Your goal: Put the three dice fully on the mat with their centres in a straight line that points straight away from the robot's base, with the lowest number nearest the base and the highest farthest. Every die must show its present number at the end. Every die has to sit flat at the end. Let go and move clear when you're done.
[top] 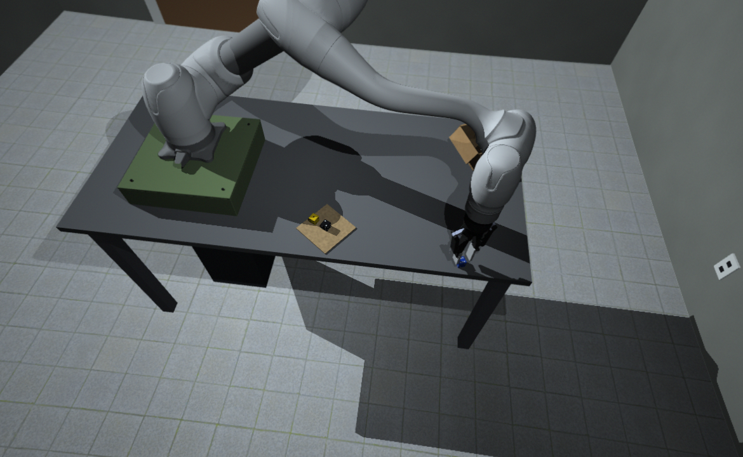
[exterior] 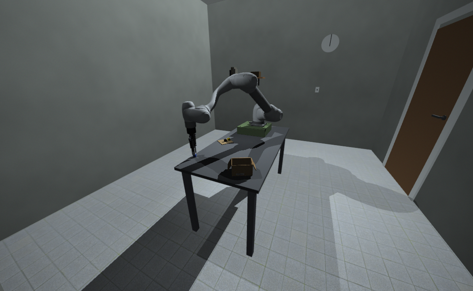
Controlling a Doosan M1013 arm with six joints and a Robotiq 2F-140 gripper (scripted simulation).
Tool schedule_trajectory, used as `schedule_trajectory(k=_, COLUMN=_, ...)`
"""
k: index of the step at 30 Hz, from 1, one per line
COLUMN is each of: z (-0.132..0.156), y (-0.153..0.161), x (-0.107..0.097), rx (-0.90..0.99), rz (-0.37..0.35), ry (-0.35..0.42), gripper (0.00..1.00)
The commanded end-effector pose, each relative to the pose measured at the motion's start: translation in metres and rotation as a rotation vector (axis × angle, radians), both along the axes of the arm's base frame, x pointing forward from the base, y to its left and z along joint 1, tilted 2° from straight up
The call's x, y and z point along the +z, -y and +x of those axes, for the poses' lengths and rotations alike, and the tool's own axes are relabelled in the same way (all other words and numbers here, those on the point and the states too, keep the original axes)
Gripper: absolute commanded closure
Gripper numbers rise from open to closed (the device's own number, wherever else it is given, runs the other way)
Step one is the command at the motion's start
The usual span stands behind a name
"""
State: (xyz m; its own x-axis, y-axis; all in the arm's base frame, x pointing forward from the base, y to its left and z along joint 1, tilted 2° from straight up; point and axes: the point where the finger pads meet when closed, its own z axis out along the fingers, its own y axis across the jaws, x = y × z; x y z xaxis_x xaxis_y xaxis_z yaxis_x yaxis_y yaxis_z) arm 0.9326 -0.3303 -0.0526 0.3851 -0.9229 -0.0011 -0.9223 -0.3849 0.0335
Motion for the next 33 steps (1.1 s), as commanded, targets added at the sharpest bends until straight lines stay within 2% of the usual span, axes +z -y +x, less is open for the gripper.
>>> schedule_trajectory(k=1, z=0.001, y=0.000, x=0.002, rx=0.000, rz=0.000, ry=0.002, gripper=0.68)
schedule_trajectory(k=21, z=0.001, y=0.000, x=0.001, rx=0.000, rz=0.000, ry=0.002, gripper=0.68)
schedule_trajectory(k=33, z=0.000, y=0.000, x=-0.012, rx=0.000, rz=0.000, ry=0.002, gripper=0.68)
